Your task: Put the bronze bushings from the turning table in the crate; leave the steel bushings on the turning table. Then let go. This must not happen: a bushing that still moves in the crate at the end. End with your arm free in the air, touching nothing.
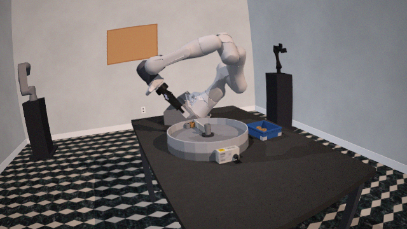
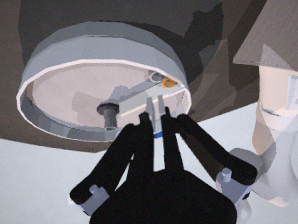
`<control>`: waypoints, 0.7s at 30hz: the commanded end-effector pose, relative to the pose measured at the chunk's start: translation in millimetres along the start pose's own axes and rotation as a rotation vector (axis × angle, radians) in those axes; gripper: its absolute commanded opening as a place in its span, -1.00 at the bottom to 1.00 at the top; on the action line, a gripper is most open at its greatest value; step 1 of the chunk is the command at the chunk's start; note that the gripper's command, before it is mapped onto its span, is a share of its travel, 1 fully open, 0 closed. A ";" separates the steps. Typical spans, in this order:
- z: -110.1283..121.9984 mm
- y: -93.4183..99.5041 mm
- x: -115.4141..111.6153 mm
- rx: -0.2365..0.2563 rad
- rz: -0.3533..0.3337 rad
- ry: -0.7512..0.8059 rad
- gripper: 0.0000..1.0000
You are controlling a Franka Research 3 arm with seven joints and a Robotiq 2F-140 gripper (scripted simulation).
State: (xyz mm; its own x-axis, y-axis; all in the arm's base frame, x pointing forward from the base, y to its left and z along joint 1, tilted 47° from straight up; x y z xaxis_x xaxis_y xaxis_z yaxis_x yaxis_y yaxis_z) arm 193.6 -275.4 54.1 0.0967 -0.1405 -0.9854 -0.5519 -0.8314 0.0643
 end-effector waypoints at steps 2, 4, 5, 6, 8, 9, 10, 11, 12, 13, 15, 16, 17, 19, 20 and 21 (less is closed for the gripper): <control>-1.4 -1.7 -0.3 0.000 -0.001 0.006 -0.87; -1.4 -1.7 -0.3 0.000 -0.001 0.006 -0.87; -1.4 -1.7 -0.3 0.000 -0.001 0.006 -0.87; -1.4 -1.7 -0.3 0.000 -0.001 0.006 -0.87; -1.4 -1.7 -0.3 0.000 -0.001 0.006 -0.87; -1.4 -1.7 -0.3 0.000 -0.001 0.006 -0.87; -1.4 -1.7 -0.3 0.000 -0.001 0.006 -0.87; -1.4 -1.7 -0.3 0.000 -0.001 0.006 -0.87; -1.4 -1.7 -0.3 0.000 -0.001 0.006 -0.87; -1.4 -1.7 -0.3 0.000 -0.001 0.006 -0.87; -1.4 -1.8 -0.3 0.000 -0.001 0.006 -0.87; -1.4 -1.9 -0.2 0.000 -0.001 0.006 -0.87; -1.4 -2.1 0.0 0.000 -0.001 0.006 -0.87; -1.4 -2.8 0.6 0.000 -0.001 0.006 -0.87; -1.4 -3.4 1.1 0.000 -0.001 0.006 -0.87; -1.4 -4.1 1.7 0.000 -0.001 0.006 -0.87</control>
State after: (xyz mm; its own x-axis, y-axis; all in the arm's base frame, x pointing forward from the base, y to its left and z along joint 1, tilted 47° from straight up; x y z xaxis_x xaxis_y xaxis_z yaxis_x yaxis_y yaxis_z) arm 194.4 -274.9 53.8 0.0970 -0.1403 -0.9853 -0.5522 -0.8312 0.0640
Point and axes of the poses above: the point where the finger pads meet when closed, its own y axis back along the fingers, its own z axis across the jaws, x = y × z, the point moved 3 cm from there along y, back along the fingers, and after that the axes turned 2 degrees about y, right-handed, at the moved point
